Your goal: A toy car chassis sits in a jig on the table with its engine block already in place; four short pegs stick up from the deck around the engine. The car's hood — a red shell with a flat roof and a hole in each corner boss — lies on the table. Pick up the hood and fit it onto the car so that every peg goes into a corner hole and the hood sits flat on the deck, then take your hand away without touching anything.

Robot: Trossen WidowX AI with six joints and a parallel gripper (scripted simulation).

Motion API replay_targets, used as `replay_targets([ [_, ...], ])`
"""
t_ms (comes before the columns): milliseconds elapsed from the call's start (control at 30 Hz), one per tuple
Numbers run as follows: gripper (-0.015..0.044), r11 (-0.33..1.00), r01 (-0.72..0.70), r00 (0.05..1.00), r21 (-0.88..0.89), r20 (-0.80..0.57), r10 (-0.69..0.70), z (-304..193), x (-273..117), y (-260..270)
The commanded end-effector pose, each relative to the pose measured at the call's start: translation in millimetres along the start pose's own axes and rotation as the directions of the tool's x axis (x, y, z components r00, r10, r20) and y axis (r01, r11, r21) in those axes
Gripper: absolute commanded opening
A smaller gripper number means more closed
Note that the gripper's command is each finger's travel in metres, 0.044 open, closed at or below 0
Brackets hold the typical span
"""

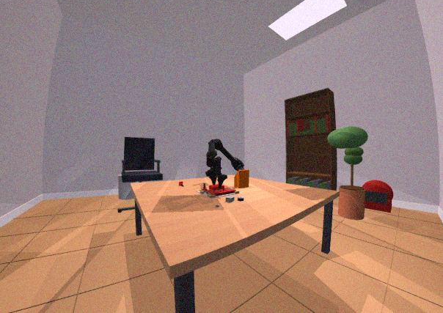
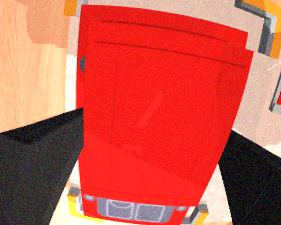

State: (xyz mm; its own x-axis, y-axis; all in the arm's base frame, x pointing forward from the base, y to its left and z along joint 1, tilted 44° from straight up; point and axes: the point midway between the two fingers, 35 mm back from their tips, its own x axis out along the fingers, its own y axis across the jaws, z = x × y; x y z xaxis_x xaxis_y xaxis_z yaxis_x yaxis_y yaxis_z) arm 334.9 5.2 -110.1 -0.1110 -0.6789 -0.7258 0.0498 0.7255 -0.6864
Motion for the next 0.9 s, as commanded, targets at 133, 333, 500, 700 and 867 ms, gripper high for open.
replay_targets([
  [133,0.0000,1.000,0.003,1.000,-0.004,0.003,-0.003,0.2,4.2,0.0],
  [333,0.0000,1.000,0.003,1.000,-0.004,0.003,-0.003,0.2,7.2,0.1],
  [500,0.0000,1.000,0.003,1.000,-0.004,0.003,-0.003,0.1,9.5,0.1],
  [700,0.0000,1.000,0.003,1.000,-0.004,0.003,-0.003,0.0,12.4,0.2],
  [867,0.0000,1.000,0.002,1.000,0.000,0.000,-0.002,-0.1,12.0,-0.2],
])
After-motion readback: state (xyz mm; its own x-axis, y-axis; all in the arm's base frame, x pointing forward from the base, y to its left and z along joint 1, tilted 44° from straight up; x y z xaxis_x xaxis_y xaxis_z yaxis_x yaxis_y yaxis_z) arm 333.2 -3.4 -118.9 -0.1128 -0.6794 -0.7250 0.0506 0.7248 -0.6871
